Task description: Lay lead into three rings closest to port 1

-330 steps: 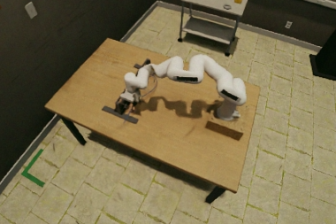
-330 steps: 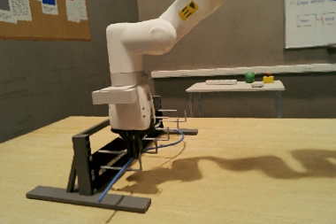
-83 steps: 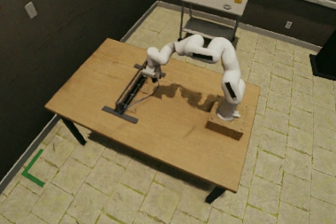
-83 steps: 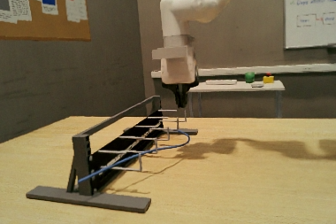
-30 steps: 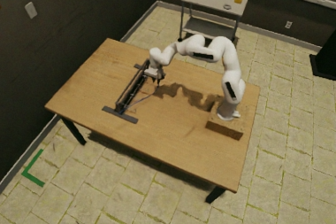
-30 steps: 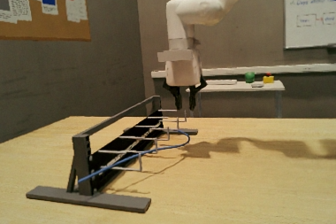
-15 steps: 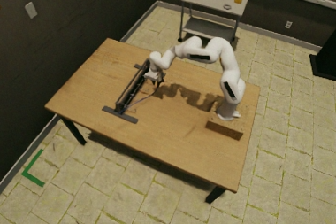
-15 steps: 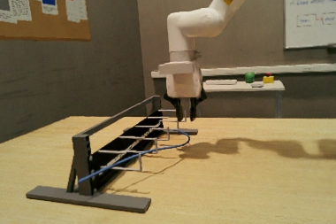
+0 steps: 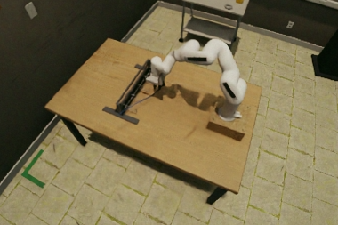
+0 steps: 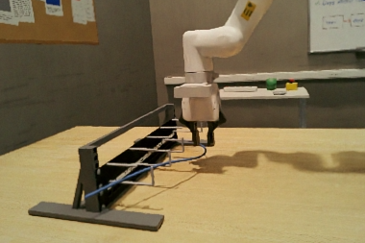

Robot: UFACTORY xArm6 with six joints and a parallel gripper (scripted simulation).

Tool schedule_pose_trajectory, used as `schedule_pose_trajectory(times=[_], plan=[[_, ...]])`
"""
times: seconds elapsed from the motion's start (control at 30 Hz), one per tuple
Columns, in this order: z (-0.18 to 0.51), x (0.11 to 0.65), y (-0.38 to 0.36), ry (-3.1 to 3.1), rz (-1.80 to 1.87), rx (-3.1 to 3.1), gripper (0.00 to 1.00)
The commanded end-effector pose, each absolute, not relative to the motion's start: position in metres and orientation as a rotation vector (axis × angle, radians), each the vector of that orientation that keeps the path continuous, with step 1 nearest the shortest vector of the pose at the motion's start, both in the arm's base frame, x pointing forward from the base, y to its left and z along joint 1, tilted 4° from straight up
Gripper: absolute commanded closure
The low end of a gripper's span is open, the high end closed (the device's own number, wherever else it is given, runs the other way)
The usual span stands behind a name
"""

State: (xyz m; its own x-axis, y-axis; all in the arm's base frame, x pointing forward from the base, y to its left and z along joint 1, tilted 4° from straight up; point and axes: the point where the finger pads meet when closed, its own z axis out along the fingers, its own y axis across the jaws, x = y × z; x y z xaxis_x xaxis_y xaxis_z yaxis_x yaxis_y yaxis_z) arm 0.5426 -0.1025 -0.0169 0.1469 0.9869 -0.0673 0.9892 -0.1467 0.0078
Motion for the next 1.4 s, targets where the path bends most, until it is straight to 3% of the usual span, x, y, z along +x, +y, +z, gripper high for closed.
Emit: schedule_pose_trajectory(times=[0.0, 1.37], plan=[[-0.027, 0.544, -0.103, 2.017, -0.067, 2.338, 0.67], [-0.037, 0.546, -0.105, 2.017, -0.067, 2.338, 0.67]])
